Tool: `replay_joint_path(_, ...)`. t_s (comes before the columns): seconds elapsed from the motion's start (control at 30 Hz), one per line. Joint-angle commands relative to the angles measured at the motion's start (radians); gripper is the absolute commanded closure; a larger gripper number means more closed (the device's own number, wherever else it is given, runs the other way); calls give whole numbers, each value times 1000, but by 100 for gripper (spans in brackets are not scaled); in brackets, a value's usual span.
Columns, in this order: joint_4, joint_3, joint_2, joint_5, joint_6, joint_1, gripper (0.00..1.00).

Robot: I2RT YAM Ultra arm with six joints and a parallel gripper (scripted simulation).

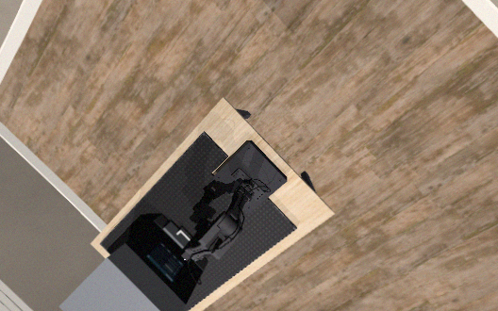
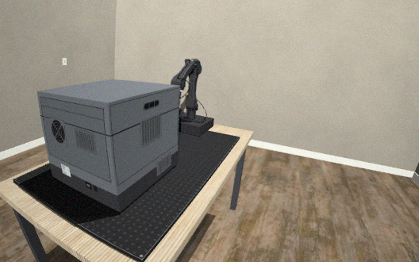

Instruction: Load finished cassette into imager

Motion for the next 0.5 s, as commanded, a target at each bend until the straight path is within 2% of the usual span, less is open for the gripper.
replay_joint_path(0.0,-82,69,34,-50,116,-28,65)
replay_joint_path(0.1,-123,107,69,-83,181,-49,65)
replay_joint_path(0.2,-137,120,81,-91,194,-55,65)
replay_joint_path(0.3,-139,121,53,-93,194,-47,65)
replay_joint_path(0.47,-140,122,53,-93,194,-46,65)
